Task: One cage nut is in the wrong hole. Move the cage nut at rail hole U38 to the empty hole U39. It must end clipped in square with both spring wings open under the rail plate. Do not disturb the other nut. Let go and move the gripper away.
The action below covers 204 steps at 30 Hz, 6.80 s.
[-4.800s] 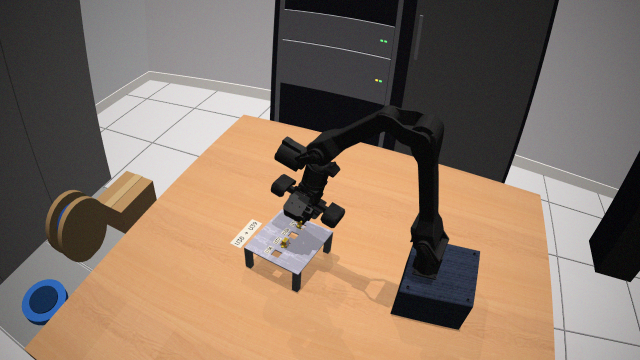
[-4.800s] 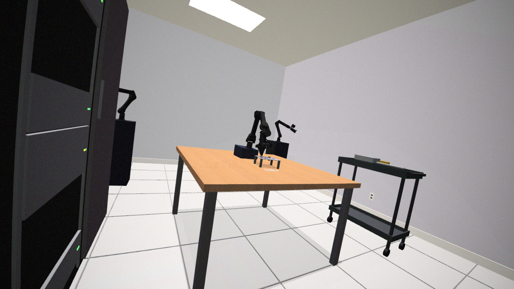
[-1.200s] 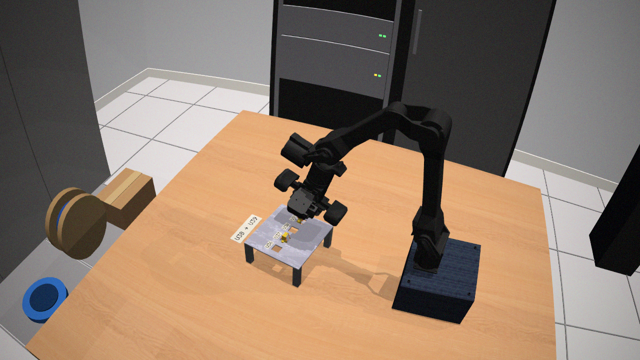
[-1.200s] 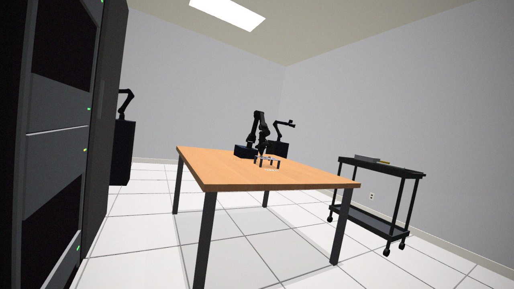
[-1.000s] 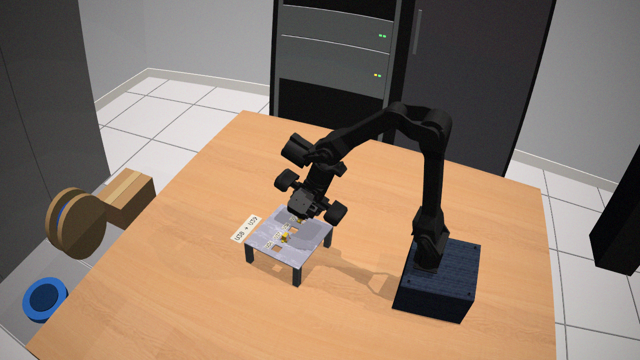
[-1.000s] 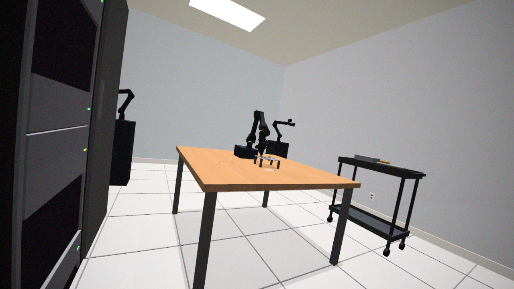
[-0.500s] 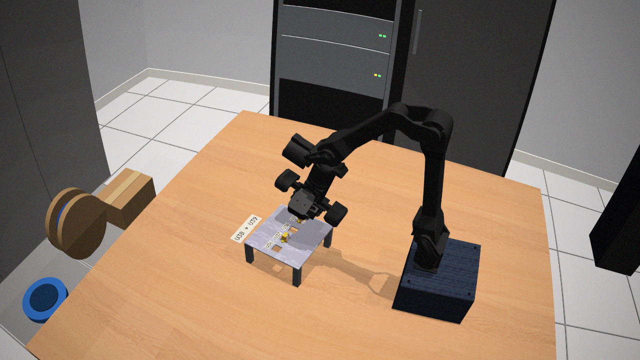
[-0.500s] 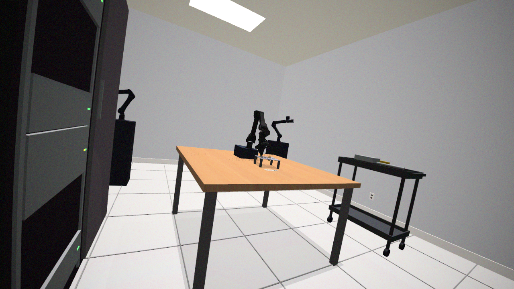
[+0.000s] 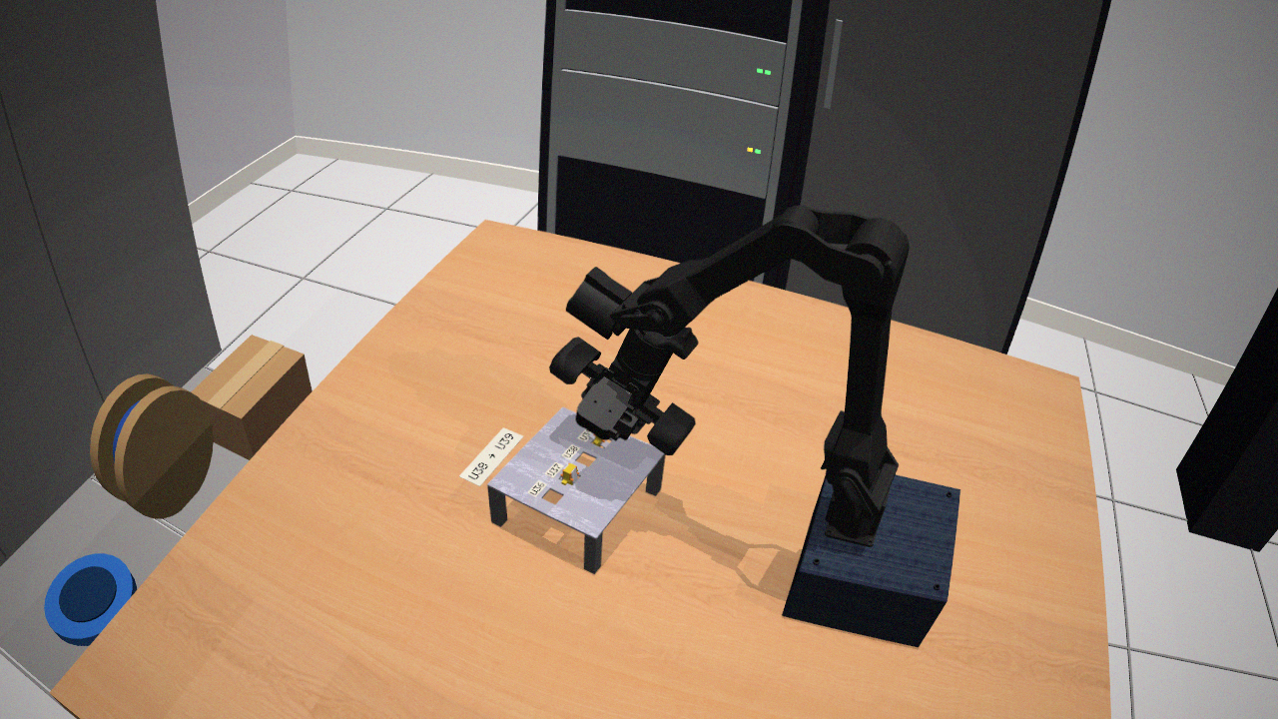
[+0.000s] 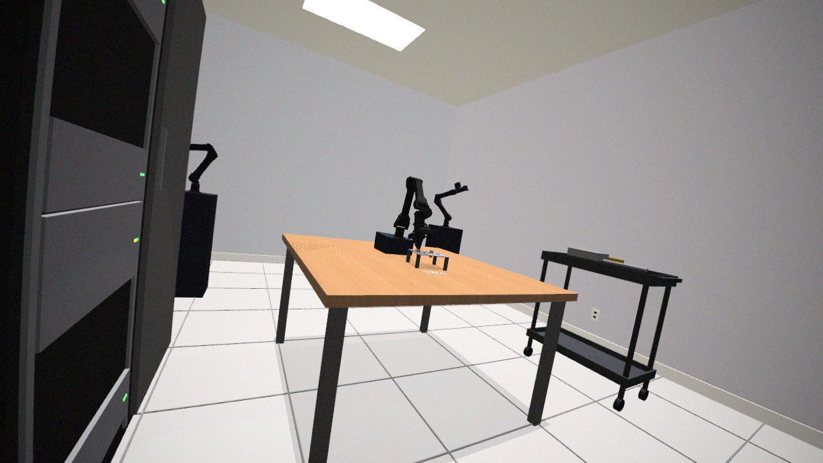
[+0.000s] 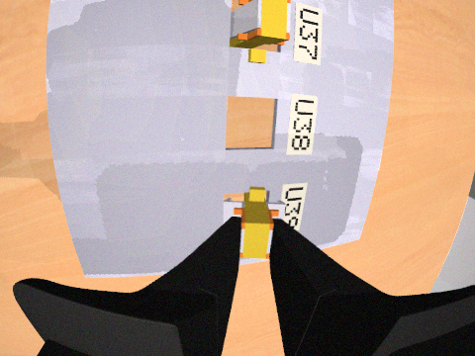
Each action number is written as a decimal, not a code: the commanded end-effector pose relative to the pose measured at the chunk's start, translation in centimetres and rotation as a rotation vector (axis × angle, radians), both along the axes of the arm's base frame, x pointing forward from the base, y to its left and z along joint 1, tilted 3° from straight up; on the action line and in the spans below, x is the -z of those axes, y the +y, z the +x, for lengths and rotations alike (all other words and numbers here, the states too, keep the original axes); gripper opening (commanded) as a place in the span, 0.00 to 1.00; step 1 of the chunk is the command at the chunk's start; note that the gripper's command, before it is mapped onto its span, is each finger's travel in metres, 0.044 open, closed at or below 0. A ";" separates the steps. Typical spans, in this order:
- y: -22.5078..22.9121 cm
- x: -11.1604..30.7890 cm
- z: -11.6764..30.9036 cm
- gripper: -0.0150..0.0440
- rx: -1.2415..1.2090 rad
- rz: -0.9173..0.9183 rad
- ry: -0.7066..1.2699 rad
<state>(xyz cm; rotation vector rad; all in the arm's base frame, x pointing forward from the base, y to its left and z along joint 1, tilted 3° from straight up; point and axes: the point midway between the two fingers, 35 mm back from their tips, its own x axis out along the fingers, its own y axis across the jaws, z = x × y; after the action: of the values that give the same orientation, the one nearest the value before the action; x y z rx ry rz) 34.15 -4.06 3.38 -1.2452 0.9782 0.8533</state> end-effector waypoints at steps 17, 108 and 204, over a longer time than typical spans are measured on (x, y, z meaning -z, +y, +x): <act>0.0 -0.1 -0.2 0.31 0.006 -0.006 -0.031; 0.1 0.3 -1.0 0.31 0.011 -0.018 -0.122; 0.1 0.6 -1.1 0.31 0.010 -0.016 -0.102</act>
<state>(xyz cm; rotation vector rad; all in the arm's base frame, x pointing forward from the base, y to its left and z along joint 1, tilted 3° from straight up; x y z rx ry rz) 33.03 -3.88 2.95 -1.2890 0.8988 0.7615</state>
